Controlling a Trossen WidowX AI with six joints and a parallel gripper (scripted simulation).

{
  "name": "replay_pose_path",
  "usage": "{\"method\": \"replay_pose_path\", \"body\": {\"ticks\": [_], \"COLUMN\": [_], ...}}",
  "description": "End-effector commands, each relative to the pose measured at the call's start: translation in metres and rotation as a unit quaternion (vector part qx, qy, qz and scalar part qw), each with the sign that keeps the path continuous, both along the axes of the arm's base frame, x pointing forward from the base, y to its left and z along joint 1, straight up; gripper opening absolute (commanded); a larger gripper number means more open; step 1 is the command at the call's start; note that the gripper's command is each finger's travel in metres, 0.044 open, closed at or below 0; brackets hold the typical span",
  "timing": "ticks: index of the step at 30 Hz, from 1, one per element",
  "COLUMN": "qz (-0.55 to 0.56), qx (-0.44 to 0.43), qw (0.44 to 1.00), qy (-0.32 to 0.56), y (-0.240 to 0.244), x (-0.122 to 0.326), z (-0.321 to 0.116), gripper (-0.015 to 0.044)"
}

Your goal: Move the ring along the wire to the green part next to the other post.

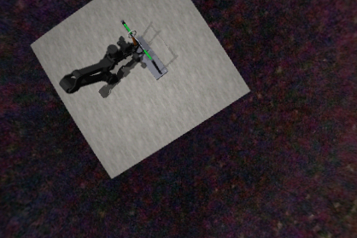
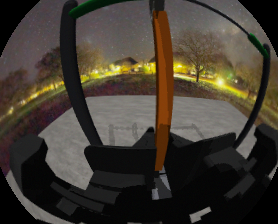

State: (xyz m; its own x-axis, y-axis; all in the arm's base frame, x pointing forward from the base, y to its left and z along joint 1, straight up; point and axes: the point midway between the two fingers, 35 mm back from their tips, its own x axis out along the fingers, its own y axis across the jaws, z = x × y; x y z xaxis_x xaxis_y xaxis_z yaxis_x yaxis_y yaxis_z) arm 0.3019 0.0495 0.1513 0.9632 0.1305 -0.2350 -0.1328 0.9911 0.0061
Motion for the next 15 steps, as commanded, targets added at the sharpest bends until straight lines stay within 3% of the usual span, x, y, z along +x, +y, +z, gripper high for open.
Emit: {"method": "replay_pose_path", "body": {"ticks": [1,15], "qz": [0.000,0.003], "qx": [0.003,0.004], "qw": [1.000,1.000], "qy": [-0.005,-0.006], "y": [0.004,0.018], "x": [0.001,0.000], "z": [0.004,0.004], "gripper": [-0.0150,-0.0150]}}
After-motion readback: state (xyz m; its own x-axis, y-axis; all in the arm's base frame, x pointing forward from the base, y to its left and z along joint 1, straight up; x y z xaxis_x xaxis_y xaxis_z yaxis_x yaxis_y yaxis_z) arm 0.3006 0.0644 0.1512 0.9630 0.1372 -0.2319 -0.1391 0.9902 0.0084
